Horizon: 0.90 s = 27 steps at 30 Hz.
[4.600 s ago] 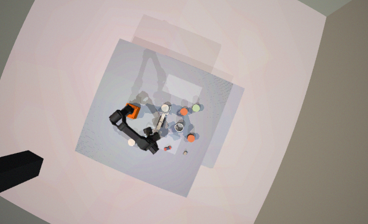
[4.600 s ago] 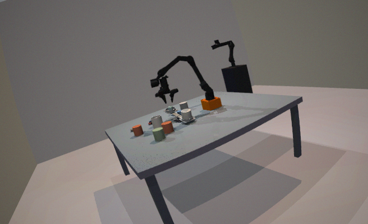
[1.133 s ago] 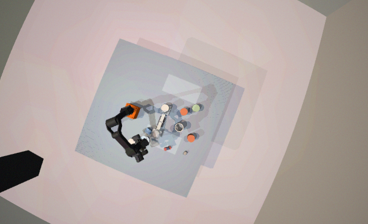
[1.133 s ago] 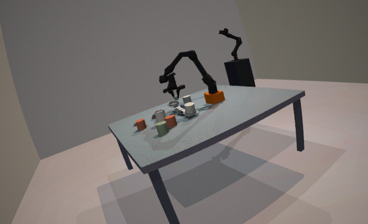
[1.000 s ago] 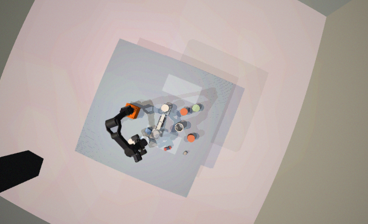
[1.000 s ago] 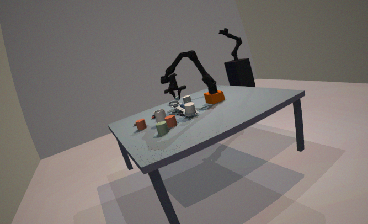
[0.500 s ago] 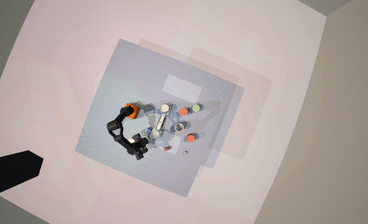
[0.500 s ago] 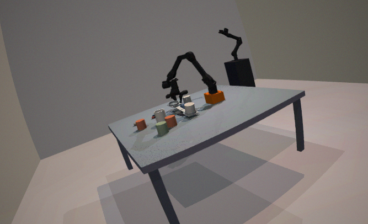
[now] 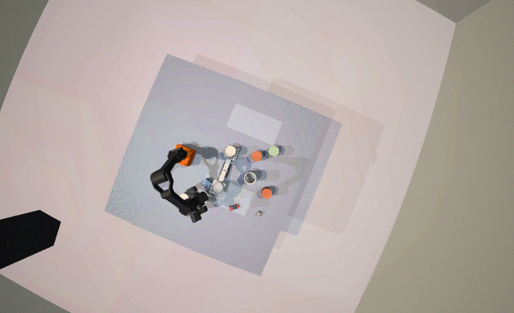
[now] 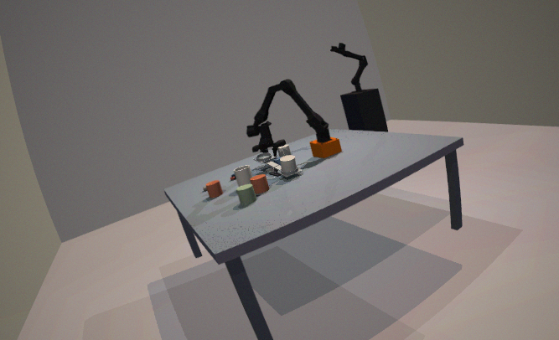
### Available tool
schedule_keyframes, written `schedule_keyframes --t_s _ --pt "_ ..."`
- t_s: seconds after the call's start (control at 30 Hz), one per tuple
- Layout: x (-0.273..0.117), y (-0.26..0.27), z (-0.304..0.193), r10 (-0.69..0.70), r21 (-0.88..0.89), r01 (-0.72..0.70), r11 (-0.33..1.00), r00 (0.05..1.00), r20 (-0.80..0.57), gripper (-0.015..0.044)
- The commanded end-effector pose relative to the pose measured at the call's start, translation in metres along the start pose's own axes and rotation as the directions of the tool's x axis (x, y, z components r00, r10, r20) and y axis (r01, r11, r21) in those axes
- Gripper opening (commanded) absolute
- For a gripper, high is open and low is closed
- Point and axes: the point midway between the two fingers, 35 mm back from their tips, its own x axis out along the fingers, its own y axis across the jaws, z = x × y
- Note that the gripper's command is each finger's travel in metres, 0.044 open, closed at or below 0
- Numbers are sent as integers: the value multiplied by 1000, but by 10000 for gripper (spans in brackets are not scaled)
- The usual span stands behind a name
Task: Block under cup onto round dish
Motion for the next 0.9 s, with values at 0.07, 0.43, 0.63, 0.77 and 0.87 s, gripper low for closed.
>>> schedule_keyframes --t_s 0.07,0.43,0.63,0.77,0.87 --pt "0 0 0 -1 0 1 1000 1000 0 105" --pt "0 0 0 -1 0 1 1000 1000 0 394" --pt "-55 0 0 3 0 -3 1000 1000 -3 440" --pt "-57 0 0 3 0 -3 1000 1000 -3 440" --pt "-79 0 0 0 2 0 1000 1000 -2 440"
